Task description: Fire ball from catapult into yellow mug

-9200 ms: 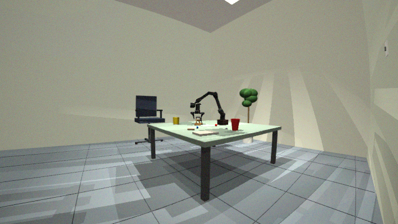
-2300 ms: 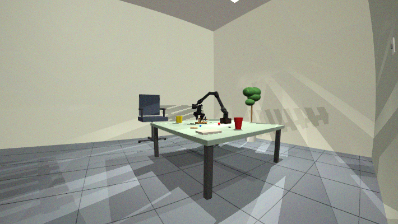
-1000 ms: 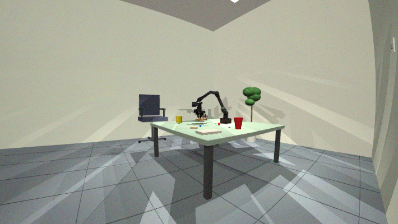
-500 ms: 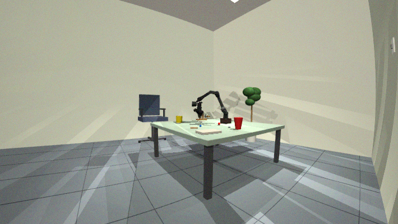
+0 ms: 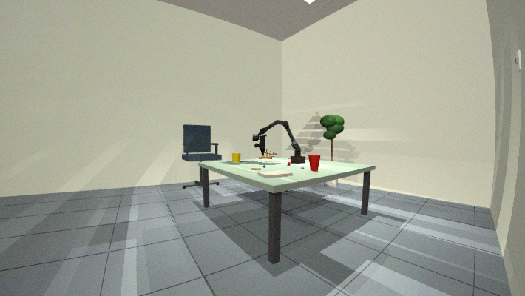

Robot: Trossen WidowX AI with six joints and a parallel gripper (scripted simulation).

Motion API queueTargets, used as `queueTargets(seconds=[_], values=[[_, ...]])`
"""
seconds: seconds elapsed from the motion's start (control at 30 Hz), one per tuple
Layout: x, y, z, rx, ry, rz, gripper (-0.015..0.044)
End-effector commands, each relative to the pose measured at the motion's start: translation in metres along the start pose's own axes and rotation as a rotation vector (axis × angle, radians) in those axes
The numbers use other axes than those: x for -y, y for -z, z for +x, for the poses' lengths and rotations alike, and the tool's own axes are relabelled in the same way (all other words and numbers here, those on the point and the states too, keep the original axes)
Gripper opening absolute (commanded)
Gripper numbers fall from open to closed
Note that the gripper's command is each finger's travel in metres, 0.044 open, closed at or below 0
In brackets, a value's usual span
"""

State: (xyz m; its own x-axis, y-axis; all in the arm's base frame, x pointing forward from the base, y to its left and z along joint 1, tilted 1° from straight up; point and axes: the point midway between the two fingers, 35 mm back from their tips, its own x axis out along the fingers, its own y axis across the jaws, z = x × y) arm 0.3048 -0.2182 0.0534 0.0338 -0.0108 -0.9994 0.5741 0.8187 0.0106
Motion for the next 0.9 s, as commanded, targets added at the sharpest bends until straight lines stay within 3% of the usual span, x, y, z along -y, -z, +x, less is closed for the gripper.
queueTargets(seconds=[0.0,0.87], values=[[0.001,-0.002,0.000,0.005,0.002,0.011,0.0000],[0.003,-0.003,0.043,0.005,0.002,0.011,0.0000]])
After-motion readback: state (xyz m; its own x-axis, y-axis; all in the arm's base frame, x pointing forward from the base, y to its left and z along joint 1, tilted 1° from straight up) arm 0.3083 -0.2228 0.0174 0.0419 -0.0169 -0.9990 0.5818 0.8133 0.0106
